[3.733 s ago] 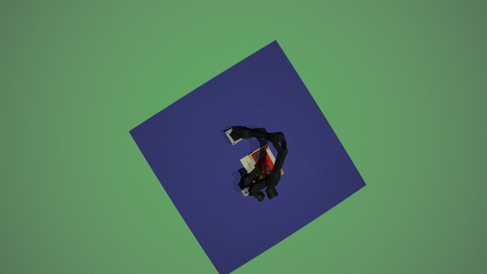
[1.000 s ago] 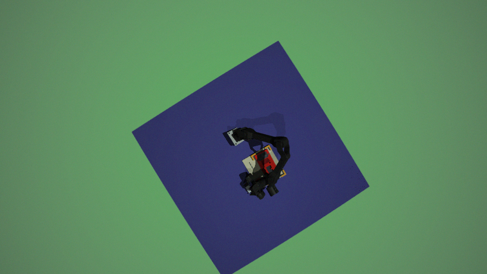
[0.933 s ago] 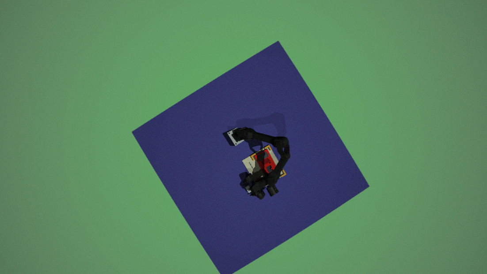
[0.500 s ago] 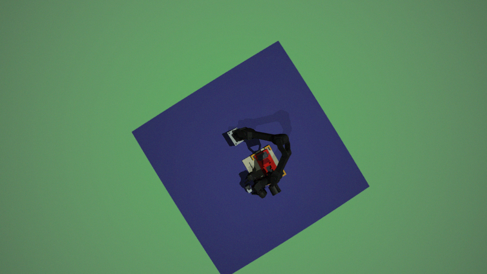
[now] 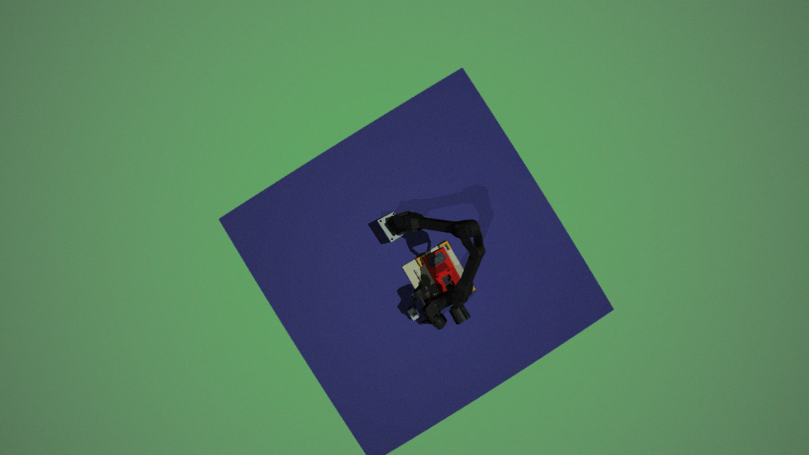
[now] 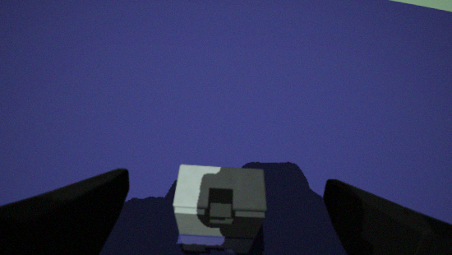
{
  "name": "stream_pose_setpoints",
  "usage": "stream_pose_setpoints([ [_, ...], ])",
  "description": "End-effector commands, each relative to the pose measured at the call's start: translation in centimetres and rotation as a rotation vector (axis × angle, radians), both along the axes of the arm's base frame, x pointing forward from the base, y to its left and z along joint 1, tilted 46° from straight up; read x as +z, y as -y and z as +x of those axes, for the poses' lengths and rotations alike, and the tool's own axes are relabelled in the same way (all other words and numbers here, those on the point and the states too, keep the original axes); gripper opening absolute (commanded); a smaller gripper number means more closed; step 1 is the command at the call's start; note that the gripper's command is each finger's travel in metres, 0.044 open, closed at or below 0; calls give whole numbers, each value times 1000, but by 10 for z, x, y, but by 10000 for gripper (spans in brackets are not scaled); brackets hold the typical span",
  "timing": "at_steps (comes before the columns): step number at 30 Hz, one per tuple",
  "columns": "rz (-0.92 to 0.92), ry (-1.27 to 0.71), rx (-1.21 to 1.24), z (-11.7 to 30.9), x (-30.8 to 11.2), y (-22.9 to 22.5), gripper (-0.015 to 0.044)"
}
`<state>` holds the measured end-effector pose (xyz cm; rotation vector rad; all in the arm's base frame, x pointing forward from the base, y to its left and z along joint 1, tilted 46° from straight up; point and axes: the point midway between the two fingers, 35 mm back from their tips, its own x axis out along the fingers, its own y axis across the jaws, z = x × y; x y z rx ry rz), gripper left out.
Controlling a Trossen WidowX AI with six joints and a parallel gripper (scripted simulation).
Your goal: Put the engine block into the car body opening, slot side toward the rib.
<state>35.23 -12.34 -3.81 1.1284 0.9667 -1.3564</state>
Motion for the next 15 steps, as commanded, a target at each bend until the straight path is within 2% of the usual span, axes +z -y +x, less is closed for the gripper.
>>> stream_pose_setpoints([
  [1,0,0,0,0,0,0,440],
  [6,16,25,82,4,13,11,440],
  [15,94,-60,372,2,7,16,440],
])
